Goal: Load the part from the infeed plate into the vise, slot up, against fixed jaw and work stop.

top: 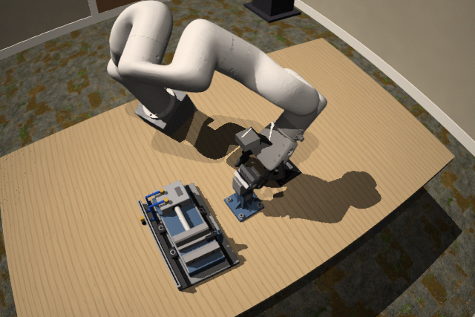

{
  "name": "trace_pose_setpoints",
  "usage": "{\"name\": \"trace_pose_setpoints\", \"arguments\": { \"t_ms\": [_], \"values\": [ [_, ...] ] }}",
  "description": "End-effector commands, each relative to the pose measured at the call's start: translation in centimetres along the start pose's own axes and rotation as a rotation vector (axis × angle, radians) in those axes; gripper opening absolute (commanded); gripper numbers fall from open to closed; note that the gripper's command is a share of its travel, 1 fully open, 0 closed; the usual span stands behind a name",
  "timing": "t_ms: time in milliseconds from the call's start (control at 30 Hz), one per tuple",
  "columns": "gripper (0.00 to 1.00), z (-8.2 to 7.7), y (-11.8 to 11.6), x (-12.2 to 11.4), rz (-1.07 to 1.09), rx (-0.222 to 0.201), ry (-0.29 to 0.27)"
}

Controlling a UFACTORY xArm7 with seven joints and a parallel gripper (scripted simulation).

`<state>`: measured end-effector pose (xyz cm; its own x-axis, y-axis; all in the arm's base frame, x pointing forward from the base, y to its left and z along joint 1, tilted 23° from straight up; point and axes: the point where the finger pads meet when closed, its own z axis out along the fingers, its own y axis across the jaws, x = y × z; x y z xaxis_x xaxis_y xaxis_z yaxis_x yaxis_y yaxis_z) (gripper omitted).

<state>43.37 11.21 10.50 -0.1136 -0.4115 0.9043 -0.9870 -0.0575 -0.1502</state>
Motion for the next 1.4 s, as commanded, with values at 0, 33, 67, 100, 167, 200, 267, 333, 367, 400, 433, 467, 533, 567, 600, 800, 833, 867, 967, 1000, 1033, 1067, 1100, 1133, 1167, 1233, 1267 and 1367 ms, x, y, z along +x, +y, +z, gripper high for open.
{"name": "trace_pose_setpoints", "arguments": {
  "t_ms": [0, 33, 67, 100, 167, 200, 267, 333, 367, 400, 433, 467, 533, 567, 600, 800, 833, 867, 967, 1000, 1033, 1067, 1100, 1133, 1167, 1233, 1267, 1367],
  "values": [
    [0.89, -0.18, -0.09, 0.04, 0.002, 0.003, -0.008],
    [0.89, -0.18, -0.09, 0.04, 0.002, 0.003, -0.01],
    [0.89, -0.18, -0.09, 0.05, 0.002, 0.003, -0.013],
    [0.89, -0.18, -0.09, 0.05, 0.002, 0.003, -0.015],
    [0.89, -0.18, -0.09, 0.05, 0.002, 0.003, -0.021],
    [0.89, -0.18, -0.09, 0.06, 0.002, 0.003, -0.024],
    [0.89, -0.18, -0.09, 0.07, 0.002, 0.003, -0.031],
    [0.89, -0.18, -0.08, 0.08, 0.002, 0.003, -0.039],
    [0.89, -0.18, -0.08, 0.08, 0.002, 0.003, -0.043],
    [0.89, -0.18, -0.08, 0.09, 0.002, 0.003, -0.047],
    [0.89, -0.18, -0.08, 0.09, 0.002, 0.003, -0.052],
    [0.89, -0.18, -0.08, 0.1, 0.002, 0.003, -0.057],
    [0.89, -0.17, -0.08, 0.1, 0.002, 0.003, -0.062],
    [0.89, -0.17, -0.08, 0.1, 0.002, 0.003, -0.062],
    [0.89, -0.17, -0.09, 0.11, 0.002, 0.003, -0.067],
    [0.89, -0.17, -0.08, 0.15, 0.002, 0.003, -0.102],
    [0.89, -0.17, -0.08, 0.16, 0.002, 0.003, -0.108],
    [0.89, -0.17, -0.08, 0.16, 0.002, 0.003, -0.115],
    [0.89, -0.17, -0.08, 0.19, 0.002, 0.003, -0.136],
    [0.89, -0.17, -0.08, 0.2, 0.002, 0.003, -0.144],
    [0.89, -0.17, -0.08, 0.2, 0.002, 0.003, -0.151],
    [0.89, -0.16, -0.08, 0.21, 0.002, 0.003, -0.159],
    [0.89, -0.16, -0.08, 0.21, 0.002, 0.003, -0.159],
    [0.89, -0.16, -0.08, 0.21, 0.002, 0.003, -0.159],
    [0.89, -0.16, -0.08, 0.22, 0.002, 0.003, -0.167],
    [0.89, -0.16, -0.08, 0.24, 0.002, 0.003, -0.184],
    [0.89, -0.16, -0.08, 0.25, 0.002, 0.003, -0.192],
    [0.89, -0.15, -0.08, 0.28, 0.002, 0.003, -0.219]
  ]
}}
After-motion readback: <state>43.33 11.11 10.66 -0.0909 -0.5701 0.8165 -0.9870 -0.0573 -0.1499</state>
